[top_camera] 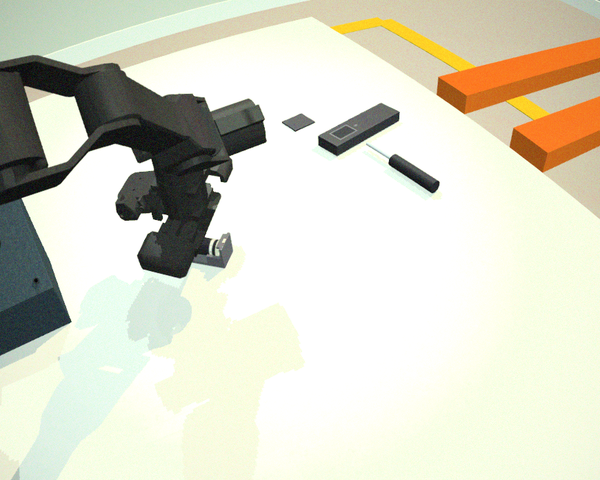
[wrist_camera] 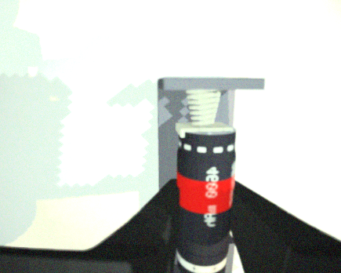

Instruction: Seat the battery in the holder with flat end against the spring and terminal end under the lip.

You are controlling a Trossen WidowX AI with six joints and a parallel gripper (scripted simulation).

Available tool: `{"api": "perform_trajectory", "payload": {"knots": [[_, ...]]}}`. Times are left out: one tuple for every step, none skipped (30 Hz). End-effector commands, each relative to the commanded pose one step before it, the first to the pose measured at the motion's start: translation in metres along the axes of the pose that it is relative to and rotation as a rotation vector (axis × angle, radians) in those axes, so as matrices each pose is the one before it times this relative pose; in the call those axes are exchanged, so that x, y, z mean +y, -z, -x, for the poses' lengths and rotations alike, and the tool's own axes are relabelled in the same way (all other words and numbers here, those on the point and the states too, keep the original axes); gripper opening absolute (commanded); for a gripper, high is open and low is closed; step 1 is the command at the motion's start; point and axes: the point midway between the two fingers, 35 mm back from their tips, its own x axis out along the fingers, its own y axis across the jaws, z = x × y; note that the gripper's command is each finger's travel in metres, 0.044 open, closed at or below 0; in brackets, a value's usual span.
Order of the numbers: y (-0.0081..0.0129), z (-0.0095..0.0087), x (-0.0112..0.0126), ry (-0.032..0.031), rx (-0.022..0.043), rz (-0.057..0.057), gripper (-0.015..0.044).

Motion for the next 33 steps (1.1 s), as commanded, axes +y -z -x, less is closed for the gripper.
{"api": "perform_trajectory", "payload": {"knots": [[0.00599, 0.00033, 0.00165, -0.00241, 0.00181, 0.0017, 0.0076], [0.0011, 0.00028, -0.00006, 0.00122, 0.00049, -0.0005, 0.0076], [0.00081, 0.0002, -0.00004, 0.0009, 0.00037, -0.0004, 0.0076], [0.00049, 0.00012, -0.00003, 0.00054, 0.00022, -0.0002, 0.0076], [0.0002, 0.00008, -0.00001, 0.00088, -0.00068, -0.0002, 0.0076], [0.00012, 0.00005, -0.00001, 0.00053, -0.00041, -0.0001, 0.0076], [0.0, 0.0, 0.0, 0.0, 0.0, 0.0, 0.0076], [-0.00006, -0.00007, 0.00003, 0.00021, -0.00008, 0.0, 0.0076], [-0.00016, -0.00016, 0.00006, 0.00052, -0.00021, 0.0001, 0.0076], [-0.00006, -0.00007, 0.00003, 0.00021, -0.00008, 0.0, 0.0076], [0.00001, 0.0001, -0.00004, 0.00043, 0.00008, 0.0, 0.0076], [0.00001, 0.00006, -0.00003, 0.00029, 0.00005, 0.0, 0.0076], [0.0, 0.0, 0.0, 0.0, 0.0, 0.0, 0.0076], [0.00008, 0.00013, -0.00003, 0.00052, -0.00002, -0.0002, 0.0076], [0.00006, 0.00009, -0.00002, 0.00038, -0.00002, -0.0001, 0.0076], [0.0, 0.0, 0.0, 0.0, 0.0, 0.0, 0.0076], [0.00005, 0.00015, -0.00002, 0.00048, -0.00008, -0.0001, 0.0076], [0.00003, 0.00009, -0.00001, 0.00028, -0.00005, -0.0001, 0.0076], [0.0, 0.0, 0.0, 0.0, 0.0, 0.0, 0.0102], [0.0, 0.0, 0.0, 0.0, 0.0, 0.0, 0.0128], [0.0, 0.0, 0.0, 0.0, 0.0, 0.0, 0.0155], [0.0, 0.0, 0.0, 0.0, 0.0, 0.0, 0.0178], [0.0, 0.0, 0.0, 0.0, 0.0, 0.0, 0.0178], [-0.00005, 0.00048, -0.0001, 0.00004, -0.00003, -0.0001, 0.0178], [-0.00009, 0.00085, -0.00018, 0.00006, -0.00006, -0.0002, 0.0178], [-0.00014, 0.00127, -0.00026, 0.00009, -0.00008, -0.0003, 0.0178], [-0.00016, 0.00146, -0.00029, 0.0001, -0.00009, -0.0003, 0.0178], [-0.0002, 0.00173, -0.00033, 0.00011, -0.0001, -0.0003, 0.0178], [-0.00025, 0.00207, -0.00038, 0.00012, -0.0001, -0.0004, 0.0178], [-0.0003, 0.00248, -0.00044, 0.00012, -0.0001, -0.0005, 0.0178], [-0.00029, 0.00229, -0.00038, 0.0001, -0.00008, -0.0005, 0.0178], [-0.00018, 0.00141, -0.00023, 0.00005, -0.00004, -0.0003, 0.0178], [-0.00006, 0.00047, -0.00007, 0.00002, -0.00001, -0.0001, 0.0178]]}}
